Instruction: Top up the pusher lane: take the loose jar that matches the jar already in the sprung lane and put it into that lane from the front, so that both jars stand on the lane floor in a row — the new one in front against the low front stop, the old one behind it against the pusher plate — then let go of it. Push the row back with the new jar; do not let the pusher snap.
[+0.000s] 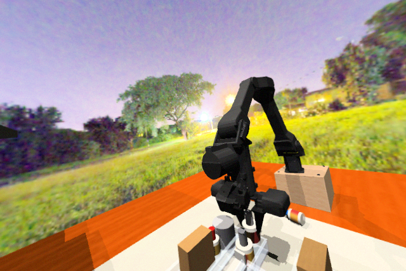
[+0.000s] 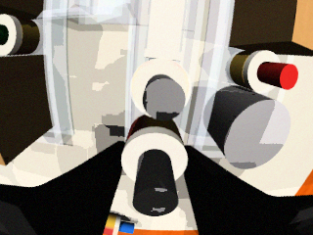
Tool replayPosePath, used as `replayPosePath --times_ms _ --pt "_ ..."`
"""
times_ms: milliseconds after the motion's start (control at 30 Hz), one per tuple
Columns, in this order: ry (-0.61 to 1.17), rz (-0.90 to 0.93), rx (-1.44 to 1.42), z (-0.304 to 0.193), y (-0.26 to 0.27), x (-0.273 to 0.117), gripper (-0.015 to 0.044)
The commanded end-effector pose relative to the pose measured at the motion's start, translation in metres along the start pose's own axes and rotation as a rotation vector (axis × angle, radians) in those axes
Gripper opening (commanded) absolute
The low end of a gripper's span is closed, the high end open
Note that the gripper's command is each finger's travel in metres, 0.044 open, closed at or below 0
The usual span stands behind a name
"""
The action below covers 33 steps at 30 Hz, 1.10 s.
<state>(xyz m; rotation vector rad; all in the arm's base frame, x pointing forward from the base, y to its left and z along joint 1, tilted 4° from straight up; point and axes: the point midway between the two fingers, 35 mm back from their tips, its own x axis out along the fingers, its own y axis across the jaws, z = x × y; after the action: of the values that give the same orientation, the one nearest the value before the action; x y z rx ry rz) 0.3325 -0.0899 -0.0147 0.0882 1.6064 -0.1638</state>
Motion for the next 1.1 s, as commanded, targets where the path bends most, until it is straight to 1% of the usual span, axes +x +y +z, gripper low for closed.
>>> replayPosePath --times_ms 0,1067 --pt "-0.027 -0.003 0.005 0.0085 -0.0008 -0.0032 0.0" --pt "-0.027 -0.003 0.005 0.0091 -0.0008 0.0066 0.0"
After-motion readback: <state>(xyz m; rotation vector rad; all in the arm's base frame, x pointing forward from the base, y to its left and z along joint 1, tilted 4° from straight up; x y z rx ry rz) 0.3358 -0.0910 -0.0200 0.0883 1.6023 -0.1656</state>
